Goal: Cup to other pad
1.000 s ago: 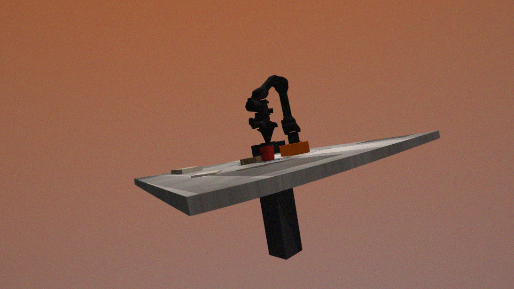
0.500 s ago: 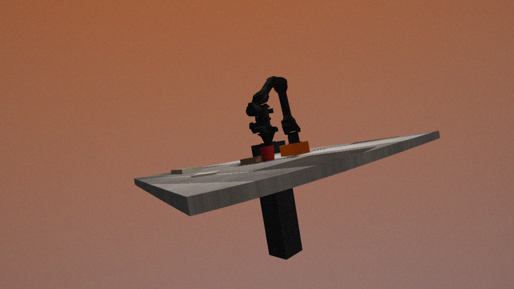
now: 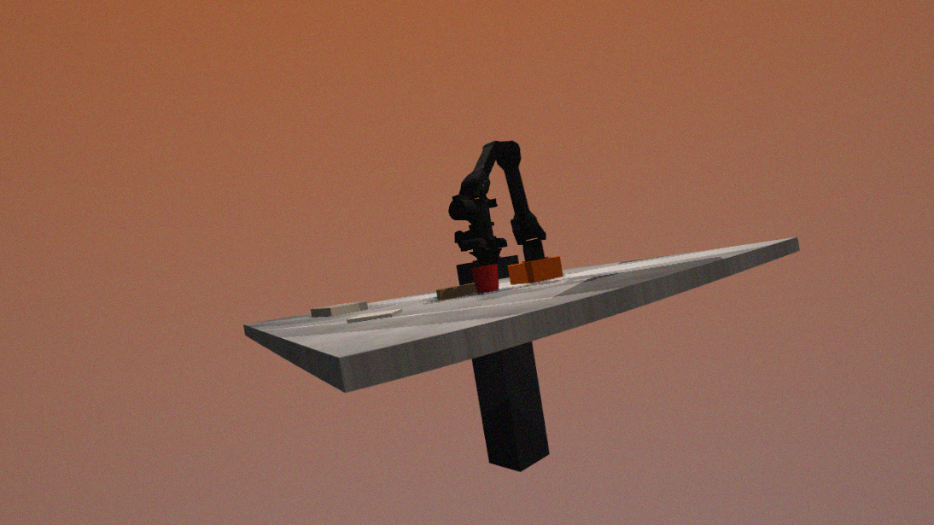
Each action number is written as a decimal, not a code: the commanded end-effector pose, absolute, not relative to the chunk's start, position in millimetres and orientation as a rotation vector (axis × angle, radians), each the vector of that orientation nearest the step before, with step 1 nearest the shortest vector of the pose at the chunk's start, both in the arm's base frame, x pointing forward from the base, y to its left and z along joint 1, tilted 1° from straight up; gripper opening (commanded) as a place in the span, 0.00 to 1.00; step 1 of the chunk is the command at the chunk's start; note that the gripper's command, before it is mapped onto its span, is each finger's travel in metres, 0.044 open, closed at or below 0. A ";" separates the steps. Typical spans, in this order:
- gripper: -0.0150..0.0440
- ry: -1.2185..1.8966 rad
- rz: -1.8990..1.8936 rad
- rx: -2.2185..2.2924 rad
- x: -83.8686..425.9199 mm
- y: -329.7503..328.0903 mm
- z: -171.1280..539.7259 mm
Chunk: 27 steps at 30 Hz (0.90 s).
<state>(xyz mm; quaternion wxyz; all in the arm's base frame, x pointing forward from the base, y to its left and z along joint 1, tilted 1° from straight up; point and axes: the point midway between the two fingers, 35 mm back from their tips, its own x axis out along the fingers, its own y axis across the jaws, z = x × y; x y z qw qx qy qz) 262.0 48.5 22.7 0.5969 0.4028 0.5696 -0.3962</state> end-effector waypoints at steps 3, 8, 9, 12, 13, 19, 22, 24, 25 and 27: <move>0.50 1.328 -0.932 0.926 257.7 46.6 11.1; 0.50 1.328 -0.932 0.926 257.5 46.6 10.0; 0.50 1.328 -0.932 0.926 257.5 46.6 10.0; 0.46 1.327 -0.925 0.932 259.6 47.7 12.0; 0.42 1.327 -0.925 0.932 259.6 47.7 12.0; 0.28 1.327 -0.925 0.932 259.6 47.7 12.0; 0.25 1.327 -0.925 0.932 259.6 47.7 12.0; 0.25 1.327 -0.925 0.932 259.6 47.7 12.0; 0.25 1.327 -0.925 0.932 259.7 47.8 12.6; 0.25 1.327 -0.925 0.932 260.0 47.9 15.5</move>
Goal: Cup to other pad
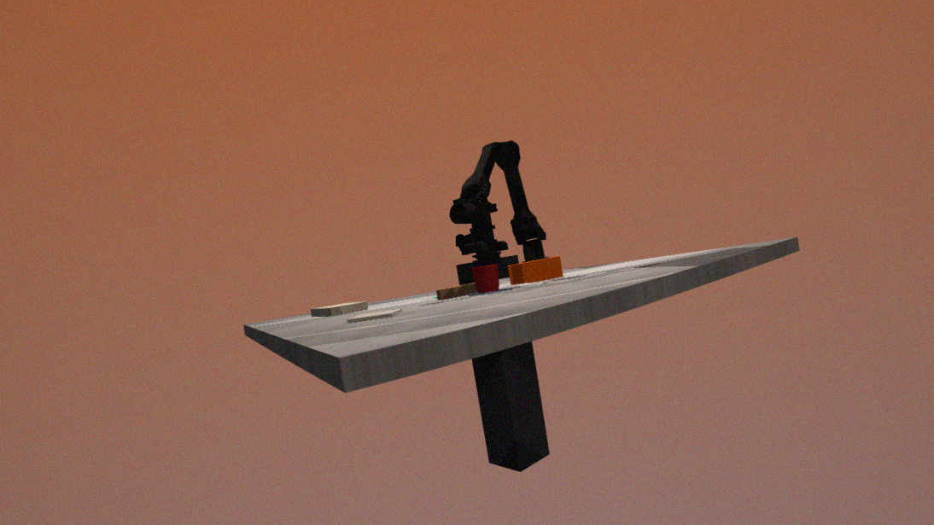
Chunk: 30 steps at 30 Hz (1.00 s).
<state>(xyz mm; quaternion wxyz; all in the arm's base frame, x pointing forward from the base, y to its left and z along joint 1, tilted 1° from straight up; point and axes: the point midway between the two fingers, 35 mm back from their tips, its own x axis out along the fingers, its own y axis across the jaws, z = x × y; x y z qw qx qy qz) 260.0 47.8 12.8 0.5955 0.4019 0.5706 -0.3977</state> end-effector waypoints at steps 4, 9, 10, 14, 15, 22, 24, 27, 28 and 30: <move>0.25 1.327 -0.927 0.931 260.5 48.4 27.5; 0.25 1.328 -0.929 0.929 258.9 48.8 48.2; 0.25 1.328 -0.930 0.928 258.5 48.9 52.4; 0.25 1.328 -0.931 0.927 256.9 49.5 65.0; 0.25 1.328 -0.931 0.927 256.5 49.7 66.6; 0.25 1.333 -0.927 0.926 255.5 50.4 64.8; 0.25 1.333 -0.927 0.926 255.5 50.4 64.8; 0.25 1.333 -0.927 0.926 255.5 50.4 64.8; 0.25 1.333 -0.927 0.926 255.5 50.4 64.8; 0.25 1.333 -0.927 0.926 255.5 50.4 64.8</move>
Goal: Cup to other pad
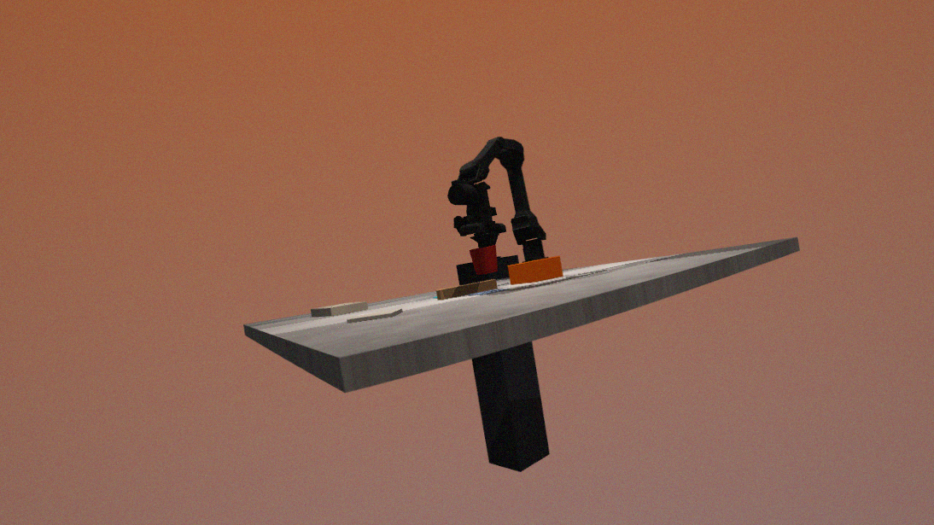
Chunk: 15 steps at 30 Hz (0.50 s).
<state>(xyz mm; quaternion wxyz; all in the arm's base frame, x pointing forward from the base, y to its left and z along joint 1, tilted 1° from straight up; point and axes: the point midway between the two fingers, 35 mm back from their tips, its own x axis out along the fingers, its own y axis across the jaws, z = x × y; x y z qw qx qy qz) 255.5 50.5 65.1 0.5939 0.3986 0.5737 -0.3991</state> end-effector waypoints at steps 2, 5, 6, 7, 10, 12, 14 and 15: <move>0.25 1.333 -0.927 0.926 255.5 50.4 64.8; 0.25 1.333 -0.927 0.926 255.5 50.1 64.8; 0.25 1.333 -0.927 0.926 255.4 49.5 64.8; 0.25 1.333 -0.927 0.926 255.4 48.5 64.9; 0.25 1.332 -0.928 0.926 255.1 44.1 65.2; 0.25 1.331 -0.929 0.926 254.9 40.2 65.4; 0.25 1.331 -0.929 0.926 254.8 36.5 65.7; 0.25 1.330 -0.930 0.926 254.7 34.7 65.9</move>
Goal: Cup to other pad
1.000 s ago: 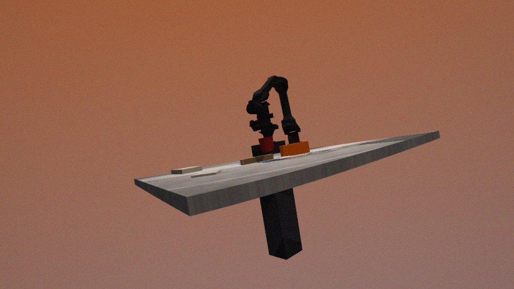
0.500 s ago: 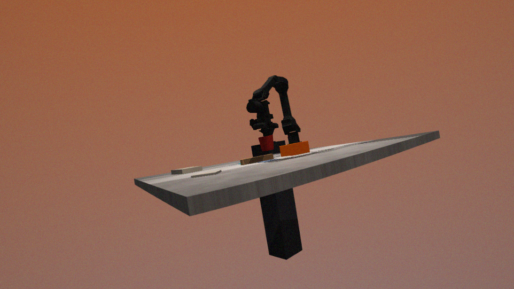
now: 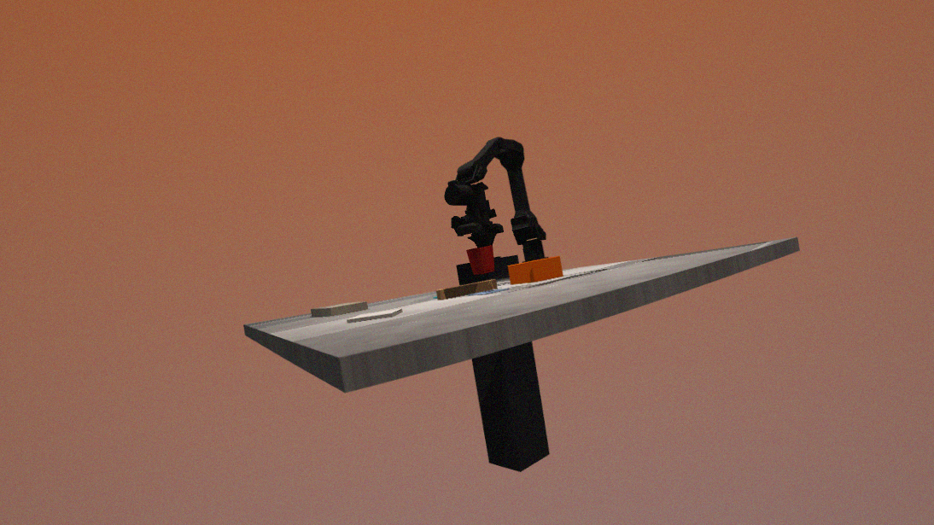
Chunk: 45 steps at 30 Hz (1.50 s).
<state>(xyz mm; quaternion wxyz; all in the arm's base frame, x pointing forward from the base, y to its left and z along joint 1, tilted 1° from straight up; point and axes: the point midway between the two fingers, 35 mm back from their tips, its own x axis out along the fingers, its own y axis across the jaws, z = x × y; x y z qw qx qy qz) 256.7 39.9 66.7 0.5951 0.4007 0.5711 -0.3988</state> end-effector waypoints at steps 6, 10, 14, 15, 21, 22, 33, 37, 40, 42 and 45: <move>0.25 1.329 -0.931 0.925 254.5 23.7 66.8; 0.25 1.328 -0.932 0.924 254.4 16.4 67.4; 0.25 1.327 -0.932 0.924 254.1 9.0 68.0; 0.25 1.327 -0.933 0.924 254.1 7.2 68.2; 0.25 1.326 -0.933 0.923 253.5 -3.8 69.0; 0.25 1.326 -0.933 0.923 253.5 -5.6 69.1; 0.25 1.325 -0.935 0.922 252.1 -25.8 70.4; 0.25 1.325 -0.935 0.921 251.5 -33.1 70.7; 0.25 1.324 -0.936 0.921 250.9 -38.6 71.0; 0.25 1.324 -0.936 0.921 250.5 -42.3 71.1; 0.25 1.324 -0.936 0.920 249.8 -47.8 71.3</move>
